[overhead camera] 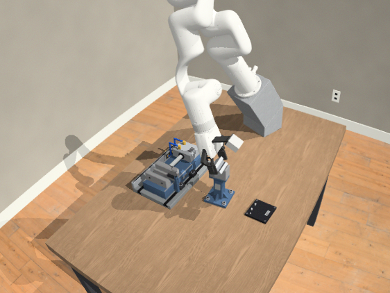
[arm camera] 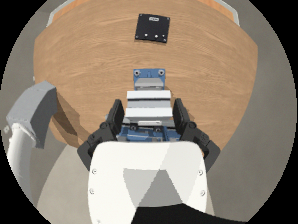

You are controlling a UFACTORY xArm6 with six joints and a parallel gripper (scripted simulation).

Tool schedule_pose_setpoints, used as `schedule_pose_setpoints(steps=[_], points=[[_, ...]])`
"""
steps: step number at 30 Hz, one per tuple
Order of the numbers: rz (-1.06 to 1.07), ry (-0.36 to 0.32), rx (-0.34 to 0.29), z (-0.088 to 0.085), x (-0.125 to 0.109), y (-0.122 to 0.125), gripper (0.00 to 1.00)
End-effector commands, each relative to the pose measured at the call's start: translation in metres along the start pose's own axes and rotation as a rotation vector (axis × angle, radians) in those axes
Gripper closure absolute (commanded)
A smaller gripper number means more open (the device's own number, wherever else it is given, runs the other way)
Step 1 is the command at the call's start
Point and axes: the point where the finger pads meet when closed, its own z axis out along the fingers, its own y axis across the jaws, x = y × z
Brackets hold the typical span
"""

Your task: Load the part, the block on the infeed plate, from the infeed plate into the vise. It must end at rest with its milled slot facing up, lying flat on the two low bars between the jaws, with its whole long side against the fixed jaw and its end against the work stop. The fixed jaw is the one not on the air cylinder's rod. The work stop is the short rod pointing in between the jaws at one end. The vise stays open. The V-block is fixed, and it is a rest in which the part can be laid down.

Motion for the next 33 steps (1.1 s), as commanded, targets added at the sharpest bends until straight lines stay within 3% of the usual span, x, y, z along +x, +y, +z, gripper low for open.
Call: schedule_pose_setpoints(steps=[1,14,33], points=[[0.002,-0.080,0.004,-0.0006,0.0013,0.0012,0.11],[0.002,-0.157,0.002,-0.0005,0.0014,0.0012,0.11],[0.002,-0.372,0.003,0.0002,0.0038,0.0011,0.11]])
